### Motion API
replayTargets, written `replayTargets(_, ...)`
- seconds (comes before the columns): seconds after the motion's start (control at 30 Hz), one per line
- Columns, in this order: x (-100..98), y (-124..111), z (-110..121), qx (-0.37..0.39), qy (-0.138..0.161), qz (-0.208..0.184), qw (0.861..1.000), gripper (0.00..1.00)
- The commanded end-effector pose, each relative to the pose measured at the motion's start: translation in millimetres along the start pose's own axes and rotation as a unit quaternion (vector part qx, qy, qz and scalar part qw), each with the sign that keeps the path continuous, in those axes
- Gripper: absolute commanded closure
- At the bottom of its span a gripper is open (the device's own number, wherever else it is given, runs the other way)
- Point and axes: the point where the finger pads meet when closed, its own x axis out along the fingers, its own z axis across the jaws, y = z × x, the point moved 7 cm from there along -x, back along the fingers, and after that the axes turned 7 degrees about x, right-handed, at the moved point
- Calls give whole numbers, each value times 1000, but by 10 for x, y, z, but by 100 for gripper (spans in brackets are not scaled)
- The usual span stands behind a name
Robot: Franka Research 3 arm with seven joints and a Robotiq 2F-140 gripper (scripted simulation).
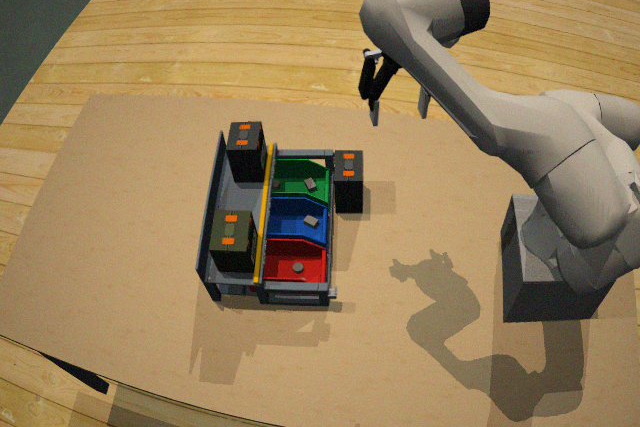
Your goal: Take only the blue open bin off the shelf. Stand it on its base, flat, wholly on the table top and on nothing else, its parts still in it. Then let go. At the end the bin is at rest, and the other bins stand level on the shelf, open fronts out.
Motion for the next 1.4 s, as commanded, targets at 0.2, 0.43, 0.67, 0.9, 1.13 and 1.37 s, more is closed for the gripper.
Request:
replayTargets(0.2,10,19,6,59,8,11,998,43)
replayTargets(0.43,15,19,16,124,17,24,992,43)
replayTargets(0.67,15,19,16,124,17,24,992,43)
replayTargets(0.9,7,16,19,124,17,24,992,43)
replayTargets(1.13,7,16,19,124,17,24,992,43)
replayTargets(1.37,26,-50,305,121,17,23,992,43)
